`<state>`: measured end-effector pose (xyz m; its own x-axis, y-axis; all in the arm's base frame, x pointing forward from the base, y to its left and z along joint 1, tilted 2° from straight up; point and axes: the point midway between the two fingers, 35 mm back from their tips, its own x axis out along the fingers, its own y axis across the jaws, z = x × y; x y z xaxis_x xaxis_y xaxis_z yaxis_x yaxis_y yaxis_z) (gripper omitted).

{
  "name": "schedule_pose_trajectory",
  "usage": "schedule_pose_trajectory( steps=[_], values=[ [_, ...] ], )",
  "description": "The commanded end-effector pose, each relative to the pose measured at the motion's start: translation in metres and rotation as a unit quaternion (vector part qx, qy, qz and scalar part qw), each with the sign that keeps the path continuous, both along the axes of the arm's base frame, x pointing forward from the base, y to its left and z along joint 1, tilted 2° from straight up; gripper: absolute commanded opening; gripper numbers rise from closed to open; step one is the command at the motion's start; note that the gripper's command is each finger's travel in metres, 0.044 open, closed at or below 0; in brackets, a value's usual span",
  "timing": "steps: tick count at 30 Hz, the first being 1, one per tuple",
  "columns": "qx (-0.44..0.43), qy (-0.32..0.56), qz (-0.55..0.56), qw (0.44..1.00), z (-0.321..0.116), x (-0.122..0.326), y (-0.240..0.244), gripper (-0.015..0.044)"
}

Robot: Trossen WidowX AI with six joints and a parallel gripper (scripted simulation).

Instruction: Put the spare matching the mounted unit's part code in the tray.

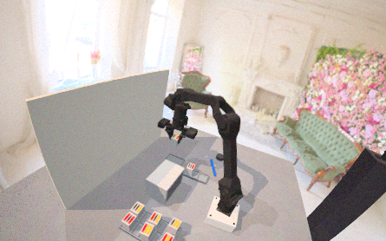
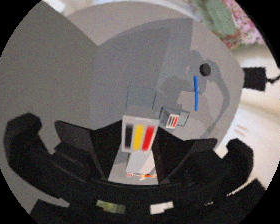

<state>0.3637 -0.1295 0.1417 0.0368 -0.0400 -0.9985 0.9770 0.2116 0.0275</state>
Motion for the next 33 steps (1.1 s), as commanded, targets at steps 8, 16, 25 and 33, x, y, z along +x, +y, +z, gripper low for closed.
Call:
schedule_pose_trajectory(
  steps=[8, 16, 25, 33],
  values=[
    [0.0, 0.001, -0.001, 1.0, -0.01, 0.001, -0.001, 0.0],
    [0.0, 0.001, -0.001, 1.0, -0.016, 0.002, -0.001, 0.0],
    [0.0, 0.001, -0.001, 1.0, -0.023, 0.002, -0.001, 0.0],
    [0.0, 0.001, -0.001, 1.0, -0.03, 0.003, -0.002, 0.0]
  ],
)
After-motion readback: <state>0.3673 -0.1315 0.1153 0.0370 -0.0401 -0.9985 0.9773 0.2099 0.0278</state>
